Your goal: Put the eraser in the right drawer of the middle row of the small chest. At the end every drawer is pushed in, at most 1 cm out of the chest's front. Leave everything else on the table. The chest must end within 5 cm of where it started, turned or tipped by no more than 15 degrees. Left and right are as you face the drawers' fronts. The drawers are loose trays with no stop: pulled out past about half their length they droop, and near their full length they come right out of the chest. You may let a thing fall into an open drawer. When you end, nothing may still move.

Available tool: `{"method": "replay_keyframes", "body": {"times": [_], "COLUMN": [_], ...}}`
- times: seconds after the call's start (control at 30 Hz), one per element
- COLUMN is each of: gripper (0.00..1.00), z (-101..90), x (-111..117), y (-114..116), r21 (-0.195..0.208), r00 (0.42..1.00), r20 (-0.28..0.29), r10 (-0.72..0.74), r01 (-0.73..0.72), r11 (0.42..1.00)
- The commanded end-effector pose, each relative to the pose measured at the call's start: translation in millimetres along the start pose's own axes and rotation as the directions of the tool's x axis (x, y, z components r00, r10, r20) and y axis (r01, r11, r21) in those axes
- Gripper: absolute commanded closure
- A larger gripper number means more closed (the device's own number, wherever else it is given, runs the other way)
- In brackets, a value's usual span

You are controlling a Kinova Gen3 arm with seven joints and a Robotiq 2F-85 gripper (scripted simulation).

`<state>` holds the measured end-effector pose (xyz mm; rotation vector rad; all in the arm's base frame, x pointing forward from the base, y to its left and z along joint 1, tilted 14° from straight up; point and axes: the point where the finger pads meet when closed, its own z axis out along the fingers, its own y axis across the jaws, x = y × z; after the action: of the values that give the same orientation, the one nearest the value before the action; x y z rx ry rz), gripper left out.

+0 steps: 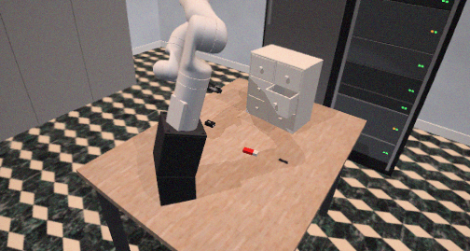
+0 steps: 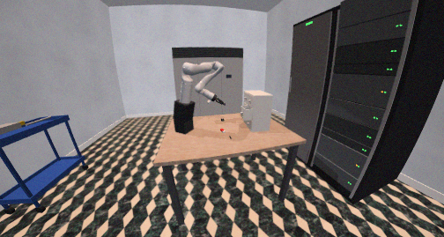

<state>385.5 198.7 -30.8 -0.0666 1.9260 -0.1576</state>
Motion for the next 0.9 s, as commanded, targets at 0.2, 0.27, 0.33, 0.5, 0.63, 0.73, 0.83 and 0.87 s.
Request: {"method": "replay_keyframes", "body": {"times": [0.2,0.27,0.33,0.5,0.63,0.73,0.83,0.87], "gripper": [0.67,0.67,0.67,0.67,0.67,0.67,0.67,0.67], "z": [-7.0,-9.4,-12.0,-18.2,-23.3,-25.9,-28.3,-29.5], "x": [-12.6,-13.4,-14.3,-16.3,-18.0,-18.9,-19.7,-20.1], "y": [1.2,1.1,1.2,1.1,1.0,1.0,1.0,1.0], "r21": [-0.001,-0.001,-0.001,-0.001,0.0,-0.001,0.0,0.0], "r00": [0.998,0.996,0.993,0.984,0.973,0.967,0.961,0.957], "r20": [-0.066,-0.091,-0.117,-0.179,-0.229,-0.254,-0.278,-0.29], "r10": [0.017,0.017,0.017,0.017,0.016,0.016,0.016,0.016], "r01": [-0.017,-0.017,-0.017,-0.017,-0.017,-0.017,-0.017,-0.017], "r11": [1.0,1.0,1.0,1.0,1.0,1.0,1.0,1.0]}}
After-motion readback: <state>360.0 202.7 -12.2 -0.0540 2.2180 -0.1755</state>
